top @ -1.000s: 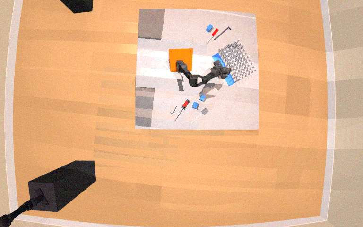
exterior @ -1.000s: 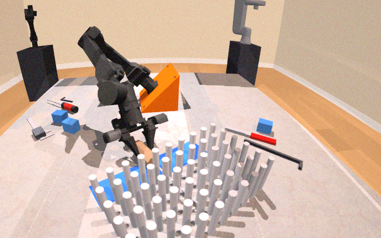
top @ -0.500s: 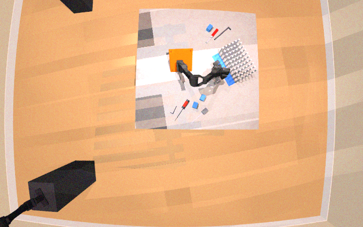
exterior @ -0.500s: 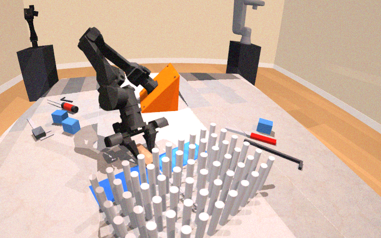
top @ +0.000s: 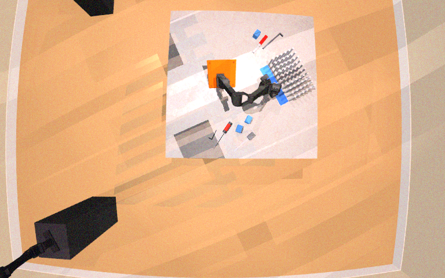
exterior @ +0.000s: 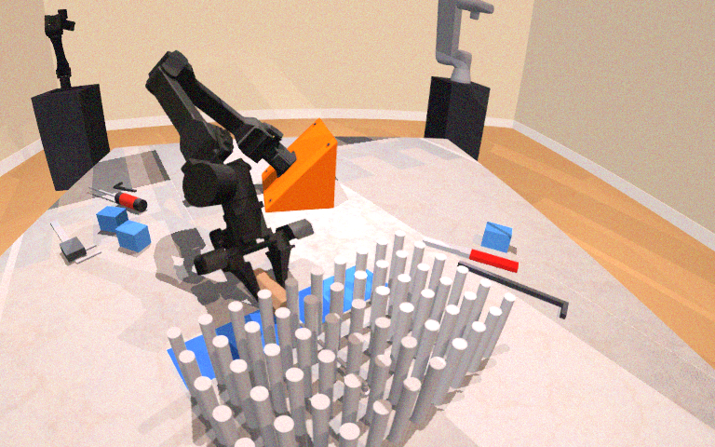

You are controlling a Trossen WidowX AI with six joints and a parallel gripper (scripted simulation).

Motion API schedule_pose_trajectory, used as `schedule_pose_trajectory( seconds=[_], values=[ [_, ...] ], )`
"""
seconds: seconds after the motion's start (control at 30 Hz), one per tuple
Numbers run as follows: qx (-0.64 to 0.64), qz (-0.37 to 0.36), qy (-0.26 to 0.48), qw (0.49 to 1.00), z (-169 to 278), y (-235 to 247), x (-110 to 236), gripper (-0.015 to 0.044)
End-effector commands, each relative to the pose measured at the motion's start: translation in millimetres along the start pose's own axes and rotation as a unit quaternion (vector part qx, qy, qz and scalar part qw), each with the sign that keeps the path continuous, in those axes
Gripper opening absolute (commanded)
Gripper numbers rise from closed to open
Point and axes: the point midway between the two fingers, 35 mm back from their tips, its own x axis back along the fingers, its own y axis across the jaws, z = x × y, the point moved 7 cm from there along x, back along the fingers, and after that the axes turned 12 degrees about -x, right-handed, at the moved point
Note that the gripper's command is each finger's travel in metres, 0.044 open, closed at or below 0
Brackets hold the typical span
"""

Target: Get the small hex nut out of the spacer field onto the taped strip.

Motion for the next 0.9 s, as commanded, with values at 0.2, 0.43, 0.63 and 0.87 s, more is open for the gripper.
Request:
schedule_pose_trajectory(
  seconds=[0.2, 0.43, 0.63, 0.87],
  values=[
    [0.003, 0.003, 0.002, 1.0, -6, 0, 4, 0.0],
    [0.003, 0.003, 0.002, 1.0, -10, 1, 7, 0.0],
    [0.003, 0.003, 0.002, 1.0, -13, 2, 9, 0.0],
    [0.003, 0.003, 0.002, 1.0, -17, 3, 12, 0.0]
  ],
)
